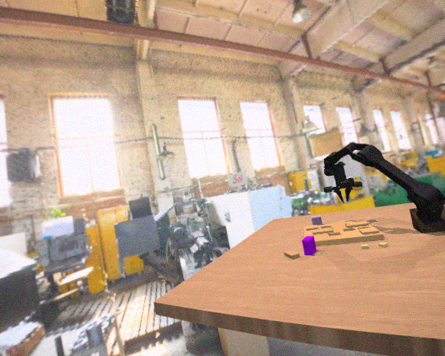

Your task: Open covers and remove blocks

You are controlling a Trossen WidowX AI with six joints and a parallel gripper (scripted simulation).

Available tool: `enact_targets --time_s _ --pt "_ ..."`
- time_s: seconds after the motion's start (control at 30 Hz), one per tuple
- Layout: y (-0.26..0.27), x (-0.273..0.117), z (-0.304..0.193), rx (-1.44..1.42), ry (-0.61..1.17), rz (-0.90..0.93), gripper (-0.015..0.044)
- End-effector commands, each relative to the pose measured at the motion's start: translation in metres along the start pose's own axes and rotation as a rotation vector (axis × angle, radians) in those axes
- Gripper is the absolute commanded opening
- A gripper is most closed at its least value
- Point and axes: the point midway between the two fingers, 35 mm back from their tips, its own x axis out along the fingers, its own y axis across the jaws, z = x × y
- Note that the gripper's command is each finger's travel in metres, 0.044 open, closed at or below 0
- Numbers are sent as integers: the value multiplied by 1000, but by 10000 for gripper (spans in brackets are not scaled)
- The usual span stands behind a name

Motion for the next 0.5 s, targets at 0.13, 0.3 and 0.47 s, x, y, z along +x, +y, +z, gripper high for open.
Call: enact_targets --time_s 0.13,0.3,0.47 --pt "26 6 -22 -5 -10 4 80" --pt "31 8 -26 -6 -12 4 80" --pt "30 15 -27 -6 -11 3 80"
